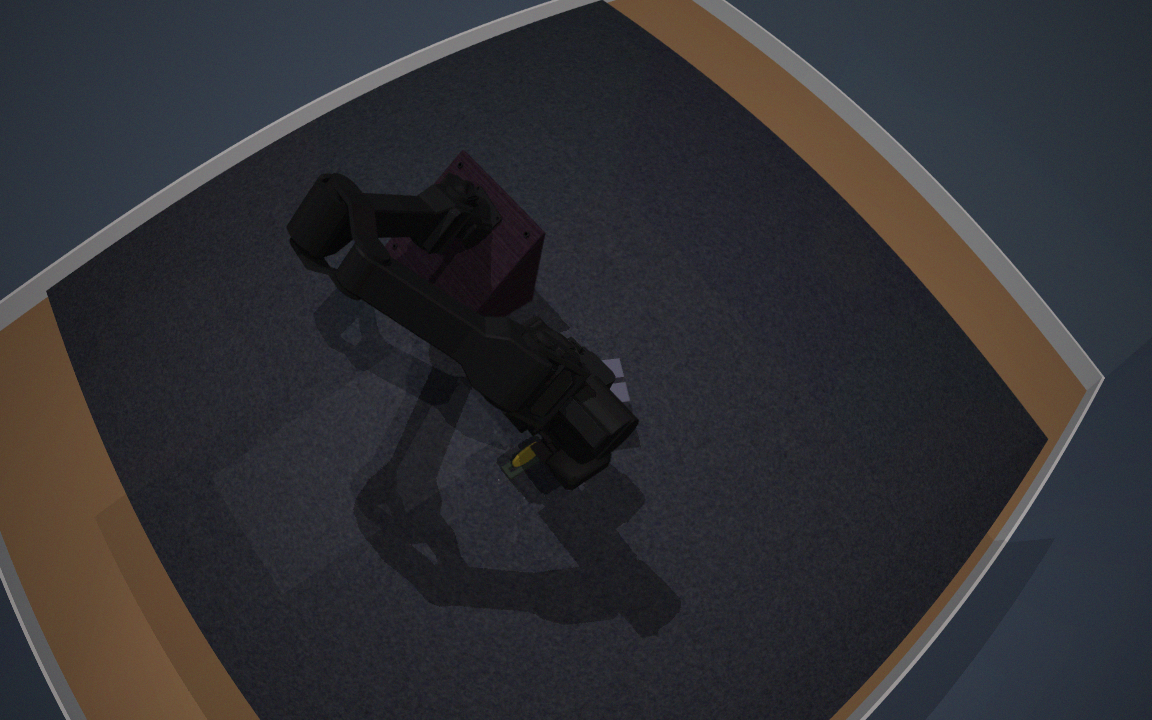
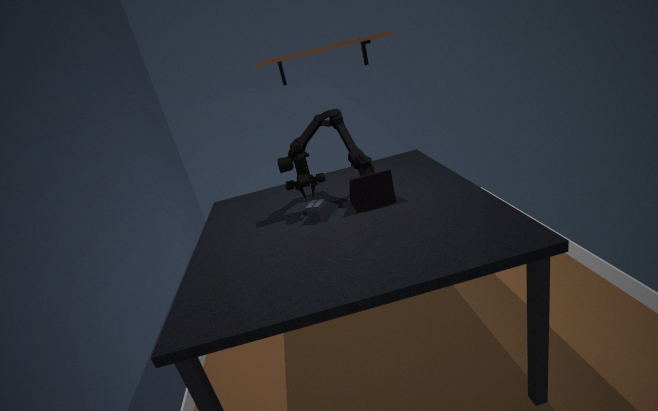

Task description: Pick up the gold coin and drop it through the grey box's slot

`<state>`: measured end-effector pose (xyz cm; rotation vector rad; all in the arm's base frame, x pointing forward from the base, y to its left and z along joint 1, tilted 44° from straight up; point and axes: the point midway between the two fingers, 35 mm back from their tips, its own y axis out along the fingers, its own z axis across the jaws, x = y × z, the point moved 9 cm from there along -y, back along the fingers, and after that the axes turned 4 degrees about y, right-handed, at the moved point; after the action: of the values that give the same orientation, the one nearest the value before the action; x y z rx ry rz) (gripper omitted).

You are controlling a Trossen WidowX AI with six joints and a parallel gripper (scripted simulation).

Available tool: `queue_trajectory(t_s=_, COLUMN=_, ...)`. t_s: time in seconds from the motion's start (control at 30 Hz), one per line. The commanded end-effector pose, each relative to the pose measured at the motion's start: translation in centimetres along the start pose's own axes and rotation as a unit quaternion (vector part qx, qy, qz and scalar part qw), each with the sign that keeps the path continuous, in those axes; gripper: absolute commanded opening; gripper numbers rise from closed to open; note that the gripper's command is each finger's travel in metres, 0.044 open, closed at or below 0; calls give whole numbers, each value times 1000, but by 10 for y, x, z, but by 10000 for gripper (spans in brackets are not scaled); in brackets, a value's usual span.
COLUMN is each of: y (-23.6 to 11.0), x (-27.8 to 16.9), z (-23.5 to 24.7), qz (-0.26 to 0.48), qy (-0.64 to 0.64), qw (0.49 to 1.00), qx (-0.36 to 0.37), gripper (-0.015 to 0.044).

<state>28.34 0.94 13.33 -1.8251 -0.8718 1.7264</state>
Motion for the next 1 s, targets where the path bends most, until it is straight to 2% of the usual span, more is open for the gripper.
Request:
queue_trajectory(t_s=0.0, y=8, x=1, z=1, qz=2, qy=-4, qw=1000, qx=2, gripper=161)
queue_trajectory(t_s=0.97, y=54, x=0, z=2, qz=3, qy=-4, qw=1000, qx=2, gripper=161)
